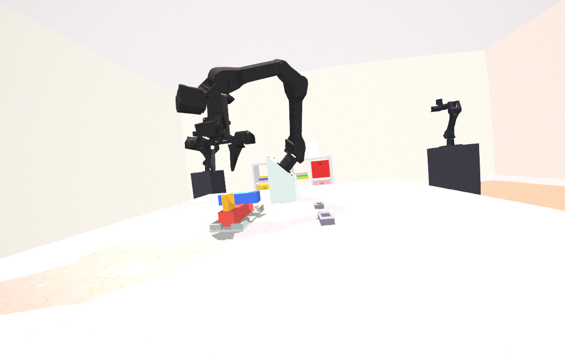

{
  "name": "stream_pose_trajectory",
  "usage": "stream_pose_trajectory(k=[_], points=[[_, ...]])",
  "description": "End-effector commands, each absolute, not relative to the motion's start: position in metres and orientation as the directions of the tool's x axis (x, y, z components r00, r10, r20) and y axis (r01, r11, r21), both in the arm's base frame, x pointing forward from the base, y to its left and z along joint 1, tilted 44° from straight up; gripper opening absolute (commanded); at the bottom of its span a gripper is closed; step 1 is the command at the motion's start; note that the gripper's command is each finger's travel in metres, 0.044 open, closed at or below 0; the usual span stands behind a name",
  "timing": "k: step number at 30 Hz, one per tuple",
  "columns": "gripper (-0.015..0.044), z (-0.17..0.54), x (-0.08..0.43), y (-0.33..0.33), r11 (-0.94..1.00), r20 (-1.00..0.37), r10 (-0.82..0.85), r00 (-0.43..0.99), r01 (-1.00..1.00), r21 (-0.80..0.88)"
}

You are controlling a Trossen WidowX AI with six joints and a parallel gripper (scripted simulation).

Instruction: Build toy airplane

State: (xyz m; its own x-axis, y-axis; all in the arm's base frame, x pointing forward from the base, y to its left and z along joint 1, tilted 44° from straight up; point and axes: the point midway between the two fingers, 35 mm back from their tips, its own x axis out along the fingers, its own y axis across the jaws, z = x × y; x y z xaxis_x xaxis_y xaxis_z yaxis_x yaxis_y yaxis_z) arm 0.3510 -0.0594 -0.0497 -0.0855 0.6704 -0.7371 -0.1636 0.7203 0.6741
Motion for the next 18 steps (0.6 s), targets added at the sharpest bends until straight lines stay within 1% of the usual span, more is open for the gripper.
stream_pose_trajectory(k=[1,18], points=[[0.0260,-0.0462,0.3496,-0.0614,0.716,-0.735,0.670,-0.108,-0.166,0.678],[0.0260,-0.0452,0.3498,-0.0603,0.716,-0.735,0.670,-0.108,-0.166,0.678]])
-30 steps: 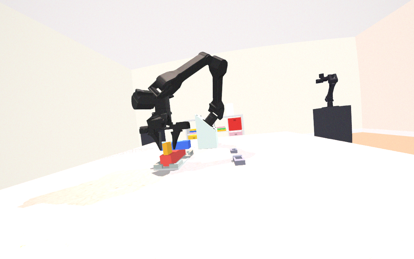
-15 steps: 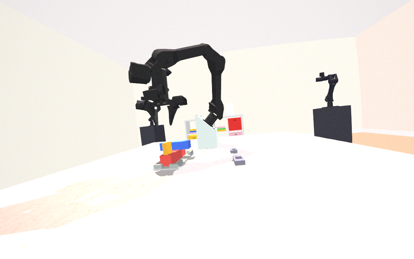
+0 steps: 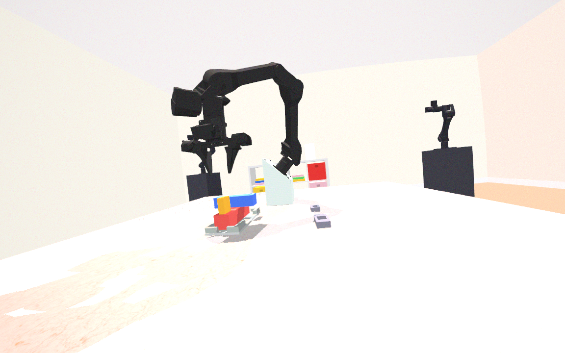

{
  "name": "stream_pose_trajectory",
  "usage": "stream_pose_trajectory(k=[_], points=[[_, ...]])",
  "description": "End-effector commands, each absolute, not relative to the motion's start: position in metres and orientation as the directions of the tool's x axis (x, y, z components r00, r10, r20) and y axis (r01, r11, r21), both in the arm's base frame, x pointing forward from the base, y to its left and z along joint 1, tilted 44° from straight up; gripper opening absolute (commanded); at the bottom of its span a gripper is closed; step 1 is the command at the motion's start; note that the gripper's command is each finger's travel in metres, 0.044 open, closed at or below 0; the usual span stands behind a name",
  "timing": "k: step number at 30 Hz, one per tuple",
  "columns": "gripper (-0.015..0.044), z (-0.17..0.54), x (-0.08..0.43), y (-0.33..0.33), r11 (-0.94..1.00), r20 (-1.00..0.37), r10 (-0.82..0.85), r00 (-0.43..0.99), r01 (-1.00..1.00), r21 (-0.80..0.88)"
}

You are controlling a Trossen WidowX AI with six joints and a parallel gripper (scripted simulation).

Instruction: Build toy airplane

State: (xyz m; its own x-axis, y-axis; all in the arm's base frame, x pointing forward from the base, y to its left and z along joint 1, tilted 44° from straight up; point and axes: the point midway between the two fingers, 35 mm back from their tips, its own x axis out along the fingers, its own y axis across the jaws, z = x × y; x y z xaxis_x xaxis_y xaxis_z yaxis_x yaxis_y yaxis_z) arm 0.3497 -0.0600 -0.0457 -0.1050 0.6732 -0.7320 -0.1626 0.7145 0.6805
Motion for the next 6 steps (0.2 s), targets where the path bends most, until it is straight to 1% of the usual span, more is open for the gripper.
stream_pose_trajectory(k=[1,6], points=[[0.0260,-0.0452,0.3498,-0.0603,0.716,-0.735,0.670,-0.108,-0.166,0.678],[0.0260,-0.0452,0.3498,-0.0603,0.716,-0.735,0.670,-0.108,-0.166,0.678]])
